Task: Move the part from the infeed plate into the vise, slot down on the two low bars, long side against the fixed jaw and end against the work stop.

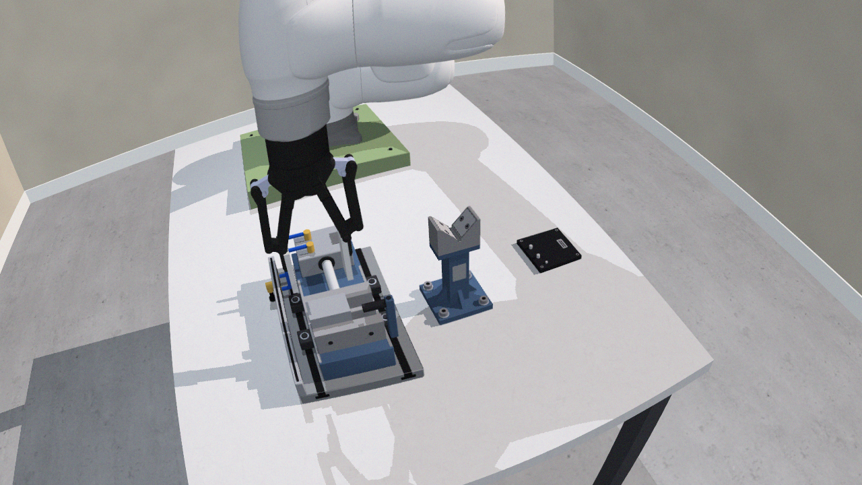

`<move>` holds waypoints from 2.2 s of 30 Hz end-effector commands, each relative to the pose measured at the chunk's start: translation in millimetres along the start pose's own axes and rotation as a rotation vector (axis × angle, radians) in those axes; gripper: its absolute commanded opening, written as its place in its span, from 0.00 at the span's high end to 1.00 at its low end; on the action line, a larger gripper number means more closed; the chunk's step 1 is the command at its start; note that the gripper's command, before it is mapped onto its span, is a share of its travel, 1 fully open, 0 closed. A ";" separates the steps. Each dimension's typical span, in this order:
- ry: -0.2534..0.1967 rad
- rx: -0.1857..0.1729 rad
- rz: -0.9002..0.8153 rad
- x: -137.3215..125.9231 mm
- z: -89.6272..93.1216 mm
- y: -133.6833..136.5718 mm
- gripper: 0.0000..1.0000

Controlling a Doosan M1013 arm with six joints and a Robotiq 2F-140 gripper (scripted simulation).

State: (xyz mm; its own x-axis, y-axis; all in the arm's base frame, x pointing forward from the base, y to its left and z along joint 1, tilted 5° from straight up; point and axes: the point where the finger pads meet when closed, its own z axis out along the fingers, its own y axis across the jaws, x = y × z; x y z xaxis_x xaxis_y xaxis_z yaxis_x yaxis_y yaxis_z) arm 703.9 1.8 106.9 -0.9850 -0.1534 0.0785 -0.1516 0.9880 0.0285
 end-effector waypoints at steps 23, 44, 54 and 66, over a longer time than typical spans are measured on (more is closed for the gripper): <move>0.000 0.000 0.000 0.0 -11.4 0.0 1.00; 0.000 0.000 0.000 0.0 -11.4 0.0 1.00; 0.000 0.000 0.000 1.4 -11.2 -45.1 1.00; 0.000 0.000 0.000 1.4 -11.2 -45.6 1.00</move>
State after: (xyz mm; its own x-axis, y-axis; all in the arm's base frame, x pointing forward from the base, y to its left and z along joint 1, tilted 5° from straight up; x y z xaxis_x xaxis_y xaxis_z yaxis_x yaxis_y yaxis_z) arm 710.4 -43.7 116.7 -0.9850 -0.1533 0.0788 -0.1515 0.9880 0.0284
